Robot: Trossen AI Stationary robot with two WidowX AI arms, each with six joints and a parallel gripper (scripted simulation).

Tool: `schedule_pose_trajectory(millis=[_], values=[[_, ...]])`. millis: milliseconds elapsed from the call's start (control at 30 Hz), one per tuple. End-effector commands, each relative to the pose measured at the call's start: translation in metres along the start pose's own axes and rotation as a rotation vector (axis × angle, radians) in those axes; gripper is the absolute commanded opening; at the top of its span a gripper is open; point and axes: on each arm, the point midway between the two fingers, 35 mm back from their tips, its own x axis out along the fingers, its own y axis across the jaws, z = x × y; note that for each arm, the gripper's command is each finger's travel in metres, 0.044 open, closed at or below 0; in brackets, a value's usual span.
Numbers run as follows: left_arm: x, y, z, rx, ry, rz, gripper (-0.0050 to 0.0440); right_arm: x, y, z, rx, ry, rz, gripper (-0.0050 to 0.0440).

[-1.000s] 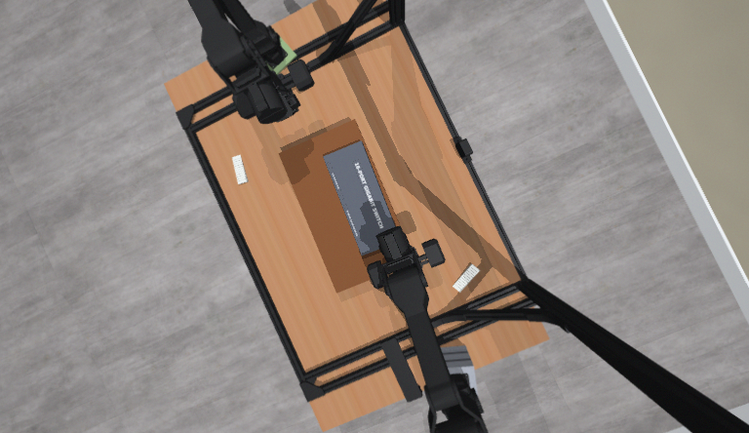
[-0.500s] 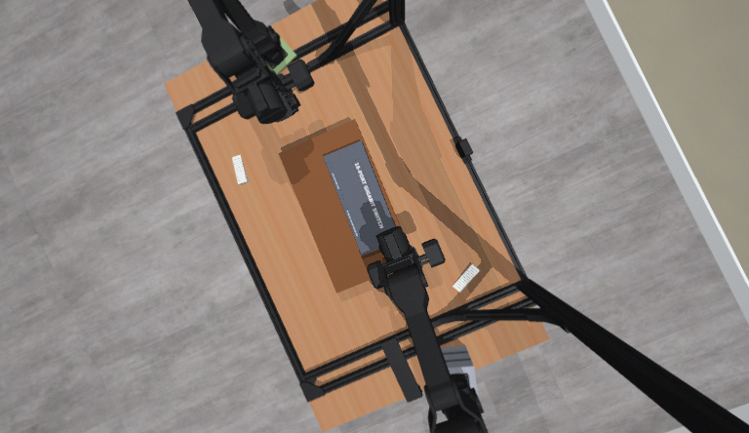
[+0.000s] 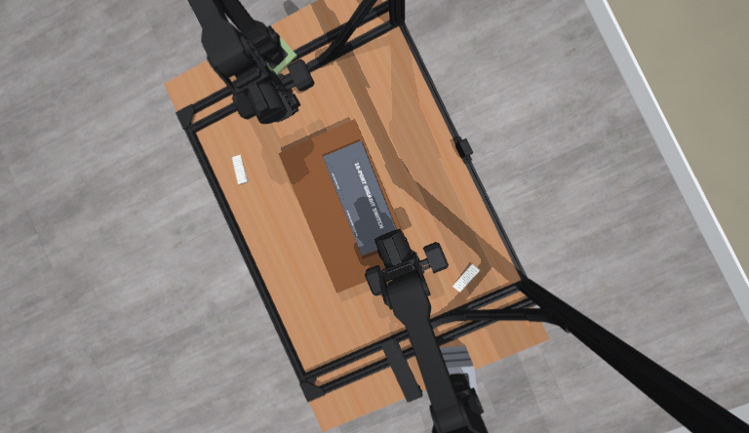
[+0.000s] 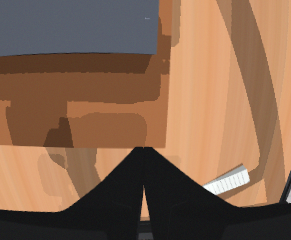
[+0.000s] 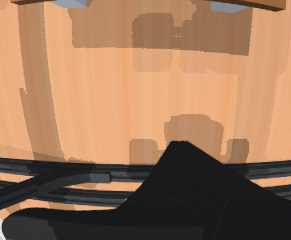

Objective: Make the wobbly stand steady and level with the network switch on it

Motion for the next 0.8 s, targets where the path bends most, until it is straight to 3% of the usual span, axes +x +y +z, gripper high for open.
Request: schedule_pose_trajectory(millis=[0,300,467,667,767], values=[[-0.013,0.000,0.000,0.000,0.000,0.000,0.0000,0.000,0.000,0.000,0.000,0.000,0.000,0.0000],[-0.013,0.000,0.000,0.000,0.000,0.000,0.0000,0.000,0.000,0.000,0.000,0.000,0.000,0.0000],[-0.010,0.000,-0.001,0.000,0.006,0.000,0.0000,-0.035,0.002,0.063,-0.004,-0.317,0.009,0.0000],[-0.010,0.000,-0.001,0.000,0.006,0.000,0.0000,-0.103,0.004,0.127,-0.008,-0.691,0.018,0.0000],[-0.010,0.000,-0.001,0.000,0.006,0.000,0.0000,-0.103,0.004,0.127,-0.008,-0.696,0.018,0.0000]])
